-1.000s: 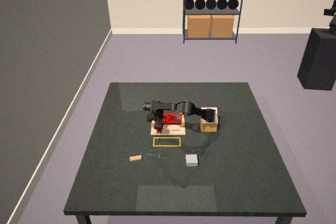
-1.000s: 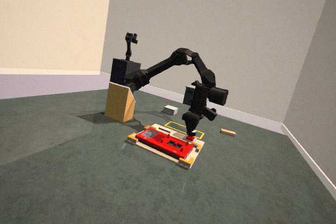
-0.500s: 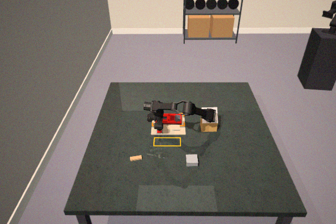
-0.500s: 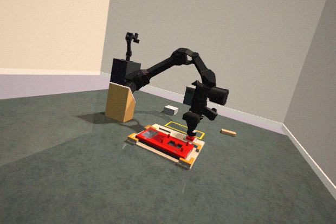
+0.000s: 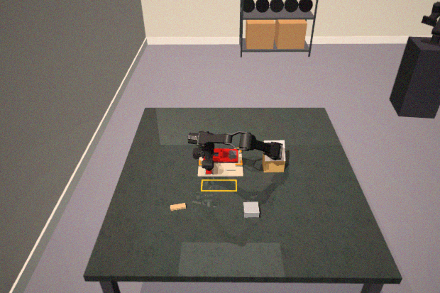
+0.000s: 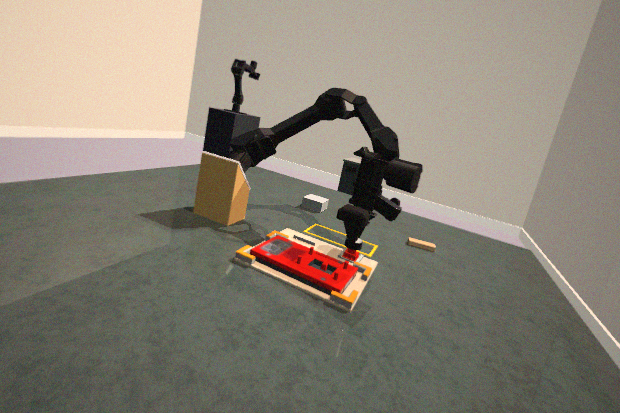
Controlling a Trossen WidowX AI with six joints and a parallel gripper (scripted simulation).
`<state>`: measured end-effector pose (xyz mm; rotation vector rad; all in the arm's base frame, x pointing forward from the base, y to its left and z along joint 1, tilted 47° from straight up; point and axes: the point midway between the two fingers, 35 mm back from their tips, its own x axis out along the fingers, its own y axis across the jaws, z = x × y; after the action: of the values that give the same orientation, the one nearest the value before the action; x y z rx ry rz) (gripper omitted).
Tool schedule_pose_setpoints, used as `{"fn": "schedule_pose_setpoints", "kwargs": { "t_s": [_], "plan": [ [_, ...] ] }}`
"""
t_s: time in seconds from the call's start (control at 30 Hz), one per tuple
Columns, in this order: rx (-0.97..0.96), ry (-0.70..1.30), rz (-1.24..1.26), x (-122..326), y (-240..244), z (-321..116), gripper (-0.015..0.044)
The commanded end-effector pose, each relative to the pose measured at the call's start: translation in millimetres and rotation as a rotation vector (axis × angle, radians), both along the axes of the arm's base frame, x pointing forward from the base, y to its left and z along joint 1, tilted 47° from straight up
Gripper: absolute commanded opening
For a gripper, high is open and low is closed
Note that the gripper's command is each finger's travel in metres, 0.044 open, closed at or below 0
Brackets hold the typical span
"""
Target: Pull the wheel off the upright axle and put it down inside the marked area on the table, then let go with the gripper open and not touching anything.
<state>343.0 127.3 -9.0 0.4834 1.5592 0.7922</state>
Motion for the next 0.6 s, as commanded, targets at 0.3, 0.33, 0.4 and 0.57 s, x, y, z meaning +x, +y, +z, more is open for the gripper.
{"fn": "schedule_pose_setpoints", "kwargs": {
  "t_s": [0.3,0.33,0.4,0.57],
  "plan": [
    [0.0,-0.003,0.001,1.1,-3.4,3.1,0.0],
    [0.0,-0.003,0.001,1.2,-3.7,3.3,0.0],
    [0.0,-0.003,0.0,1.3,-4.1,3.8,0.0],
    [0.0,-0.003,0.0,1.6,-5.3,4.8,0.0]
  ]
}}
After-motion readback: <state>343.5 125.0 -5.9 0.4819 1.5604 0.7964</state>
